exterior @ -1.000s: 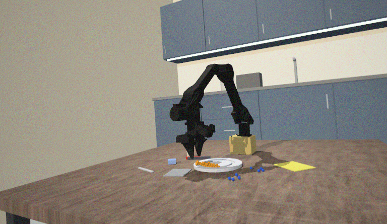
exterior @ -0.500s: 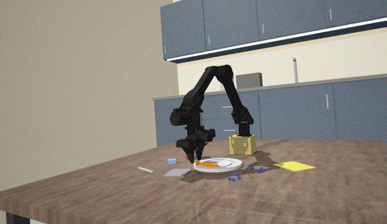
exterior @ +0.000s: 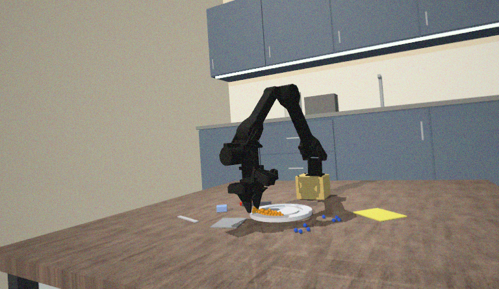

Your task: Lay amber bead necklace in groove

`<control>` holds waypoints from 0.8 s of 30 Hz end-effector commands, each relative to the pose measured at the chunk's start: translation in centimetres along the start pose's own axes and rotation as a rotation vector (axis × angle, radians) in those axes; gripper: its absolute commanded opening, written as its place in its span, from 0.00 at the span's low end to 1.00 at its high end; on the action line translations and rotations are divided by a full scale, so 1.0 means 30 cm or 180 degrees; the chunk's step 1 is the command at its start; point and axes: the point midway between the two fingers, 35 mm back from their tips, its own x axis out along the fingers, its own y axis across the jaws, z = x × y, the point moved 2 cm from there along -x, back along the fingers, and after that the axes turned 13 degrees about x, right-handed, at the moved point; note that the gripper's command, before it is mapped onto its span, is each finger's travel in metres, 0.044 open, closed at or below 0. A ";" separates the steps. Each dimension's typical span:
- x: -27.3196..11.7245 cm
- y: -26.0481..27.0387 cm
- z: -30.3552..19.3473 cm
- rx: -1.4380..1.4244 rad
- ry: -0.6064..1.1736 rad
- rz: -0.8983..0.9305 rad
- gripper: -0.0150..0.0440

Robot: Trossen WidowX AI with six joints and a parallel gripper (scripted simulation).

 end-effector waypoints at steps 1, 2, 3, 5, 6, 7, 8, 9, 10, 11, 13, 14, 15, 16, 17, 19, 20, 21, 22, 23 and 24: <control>-0.001 -0.001 0.000 0.0000 0.0000 -0.0004 0.32; -0.001 -0.001 0.000 0.0000 0.0000 -0.0004 0.28; -0.001 -0.001 0.000 0.0000 0.0000 -0.0004 0.27; -0.001 -0.001 0.000 0.0000 0.0000 -0.0004 0.25; -0.001 -0.001 0.000 0.0000 0.0000 -0.0004 0.25; -0.001 -0.001 0.000 0.0000 0.0000 -0.0004 0.25; -0.001 -0.001 0.000 0.0000 0.0000 -0.0004 0.25; -0.001 -0.001 0.000 0.0000 0.0000 -0.0004 0.25; -0.001 -0.001 0.000 0.0000 0.0000 -0.0004 0.25; -0.001 -0.001 0.000 0.0000 0.0000 -0.0004 0.25; -0.001 -0.001 0.000 0.0000 0.0000 -0.0004 0.25; -0.001 -0.001 0.000 0.0000 0.0000 -0.0004 0.25; -0.001 -0.001 0.000 0.0000 0.0000 -0.0004 0.25; -0.001 -0.001 0.000 0.0000 0.0000 -0.0004 0.25; -0.001 -0.001 0.000 0.0000 0.0000 -0.0004 0.25; -0.001 -0.001 0.000 0.0000 0.0000 -0.0004 0.25; -0.001 -0.001 0.000 0.0000 0.0000 -0.0004 0.25; -0.001 -0.001 0.000 0.0000 0.0000 -0.0004 0.25; -0.001 -0.001 0.000 0.0000 0.0000 -0.0004 0.25; -0.001 -0.001 0.000 0.0000 0.0000 -0.0004 0.25; -0.001 -0.001 0.000 0.0000 0.0000 -0.0004 0.25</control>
